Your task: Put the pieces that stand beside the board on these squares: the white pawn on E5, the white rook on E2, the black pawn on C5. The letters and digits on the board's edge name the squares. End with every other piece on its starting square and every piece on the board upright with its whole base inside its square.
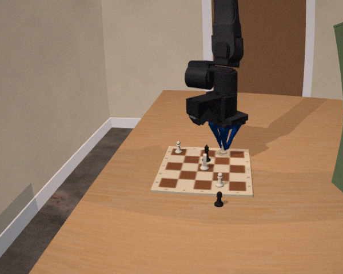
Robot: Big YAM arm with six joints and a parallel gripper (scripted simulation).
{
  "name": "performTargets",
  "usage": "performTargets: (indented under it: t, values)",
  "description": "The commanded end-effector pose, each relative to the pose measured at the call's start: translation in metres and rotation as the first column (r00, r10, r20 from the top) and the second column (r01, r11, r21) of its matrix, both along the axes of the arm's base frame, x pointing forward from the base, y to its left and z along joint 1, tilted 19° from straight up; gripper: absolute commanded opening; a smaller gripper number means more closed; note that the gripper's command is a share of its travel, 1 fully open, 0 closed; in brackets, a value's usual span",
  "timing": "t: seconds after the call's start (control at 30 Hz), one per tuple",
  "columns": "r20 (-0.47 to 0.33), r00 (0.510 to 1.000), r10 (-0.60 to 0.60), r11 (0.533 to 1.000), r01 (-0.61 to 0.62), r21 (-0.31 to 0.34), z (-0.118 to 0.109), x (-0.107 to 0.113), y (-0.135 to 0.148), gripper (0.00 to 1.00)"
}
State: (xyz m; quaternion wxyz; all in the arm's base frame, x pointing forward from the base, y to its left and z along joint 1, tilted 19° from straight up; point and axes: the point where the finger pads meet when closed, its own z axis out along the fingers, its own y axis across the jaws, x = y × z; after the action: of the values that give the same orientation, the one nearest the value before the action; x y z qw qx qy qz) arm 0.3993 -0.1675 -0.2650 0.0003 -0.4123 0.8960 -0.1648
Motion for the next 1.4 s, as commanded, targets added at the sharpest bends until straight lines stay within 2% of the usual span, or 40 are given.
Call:
performTargets:
  t: [0.0, 0.37, 1.13, 1.37]
  values:
    - [0.015, 1.0, 0.011, 1.0, -0.011, -0.004, 0.0031, 0.0015, -0.0019, 0.0]
    - [0.029, 1.0, 0.009, 1.0, -0.009, -0.008, 0.0064, 0.0105, -0.0052, 0.0]
    - [0.028, 1.0, 0.009, 1.0, -0.009, -0.008, 0.0062, 0.0105, -0.0052, 0.0]
    - [0.017, 1.0, 0.008, 1.0, -0.008, -0.004, -0.0009, 0.0063, -0.0045, 0.0]
